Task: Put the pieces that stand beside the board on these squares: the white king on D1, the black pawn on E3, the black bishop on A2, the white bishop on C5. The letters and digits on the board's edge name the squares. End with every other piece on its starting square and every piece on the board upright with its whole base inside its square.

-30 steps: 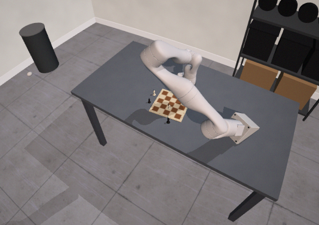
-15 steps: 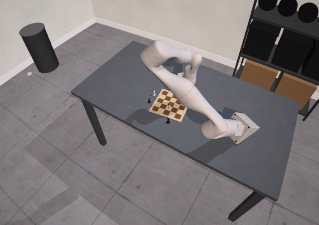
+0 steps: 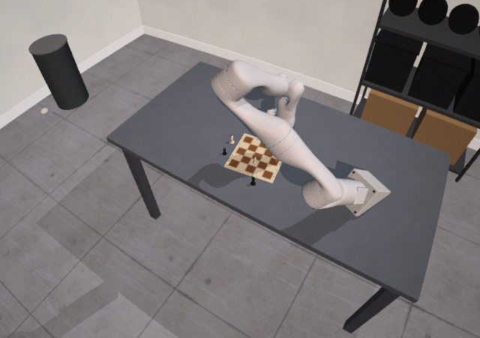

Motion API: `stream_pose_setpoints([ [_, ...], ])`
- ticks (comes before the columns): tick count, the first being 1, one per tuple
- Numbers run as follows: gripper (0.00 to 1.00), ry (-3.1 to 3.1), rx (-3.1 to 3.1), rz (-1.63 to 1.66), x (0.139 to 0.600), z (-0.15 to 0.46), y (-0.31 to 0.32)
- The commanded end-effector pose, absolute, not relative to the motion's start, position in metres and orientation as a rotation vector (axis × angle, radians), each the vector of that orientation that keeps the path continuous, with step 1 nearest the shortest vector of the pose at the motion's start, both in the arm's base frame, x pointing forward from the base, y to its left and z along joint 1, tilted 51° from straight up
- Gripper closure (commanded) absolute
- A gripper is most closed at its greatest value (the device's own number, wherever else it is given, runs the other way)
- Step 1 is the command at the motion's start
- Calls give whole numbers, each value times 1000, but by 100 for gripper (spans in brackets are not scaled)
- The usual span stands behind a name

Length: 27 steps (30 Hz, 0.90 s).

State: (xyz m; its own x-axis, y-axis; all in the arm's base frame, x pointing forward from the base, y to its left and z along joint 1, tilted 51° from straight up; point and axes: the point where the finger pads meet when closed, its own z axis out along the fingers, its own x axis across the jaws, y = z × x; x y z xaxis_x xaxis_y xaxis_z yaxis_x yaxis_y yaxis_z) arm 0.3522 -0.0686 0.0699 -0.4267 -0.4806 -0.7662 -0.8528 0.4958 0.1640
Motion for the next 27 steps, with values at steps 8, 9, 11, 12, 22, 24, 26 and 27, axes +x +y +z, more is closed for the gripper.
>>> stream_pose_setpoints([
  [8, 100, 2081, -1092, 712, 354, 69, -71],
  [9, 100, 2081, -1092, 712, 354, 69, -71],
  [11, 100, 2081, -1092, 712, 354, 69, -71],
  [12, 100, 2081, -1092, 712, 354, 69, -71],
  [22, 100, 2081, -1092, 712, 354, 69, -71],
  [24, 100, 2081, -1092, 712, 354, 69, -71],
  [26, 84, 2081, -1092, 712, 354, 69, -71],
  [27, 84, 2081, -1092, 712, 354, 69, -71],
])
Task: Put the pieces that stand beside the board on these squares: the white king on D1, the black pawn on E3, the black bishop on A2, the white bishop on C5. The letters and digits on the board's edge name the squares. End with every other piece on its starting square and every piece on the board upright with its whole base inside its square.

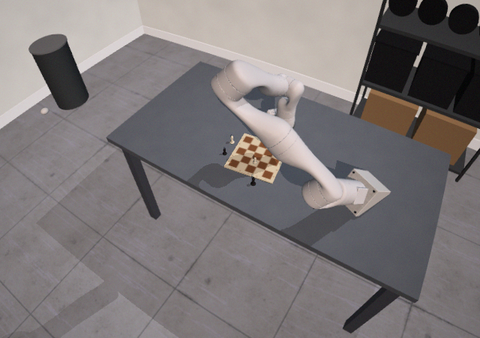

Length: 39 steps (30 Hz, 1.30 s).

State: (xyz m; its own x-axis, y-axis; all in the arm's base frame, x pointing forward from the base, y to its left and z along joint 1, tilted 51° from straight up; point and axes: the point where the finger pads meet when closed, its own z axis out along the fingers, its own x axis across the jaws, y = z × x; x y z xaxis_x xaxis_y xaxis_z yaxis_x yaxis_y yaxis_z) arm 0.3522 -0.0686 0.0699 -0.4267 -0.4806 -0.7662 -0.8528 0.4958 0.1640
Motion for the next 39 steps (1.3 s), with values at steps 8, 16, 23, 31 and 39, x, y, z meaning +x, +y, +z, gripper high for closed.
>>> stream_pose_setpoints([
  [8, 52, 2081, -1092, 712, 354, 69, -71],
  [16, 21, 2081, -1092, 712, 354, 69, -71],
  [23, 21, 2081, -1092, 712, 354, 69, -71],
  [31, 21, 2079, -1097, 705, 352, 77, -83],
  [39, 21, 2078, -1098, 703, 343, 97, -106],
])
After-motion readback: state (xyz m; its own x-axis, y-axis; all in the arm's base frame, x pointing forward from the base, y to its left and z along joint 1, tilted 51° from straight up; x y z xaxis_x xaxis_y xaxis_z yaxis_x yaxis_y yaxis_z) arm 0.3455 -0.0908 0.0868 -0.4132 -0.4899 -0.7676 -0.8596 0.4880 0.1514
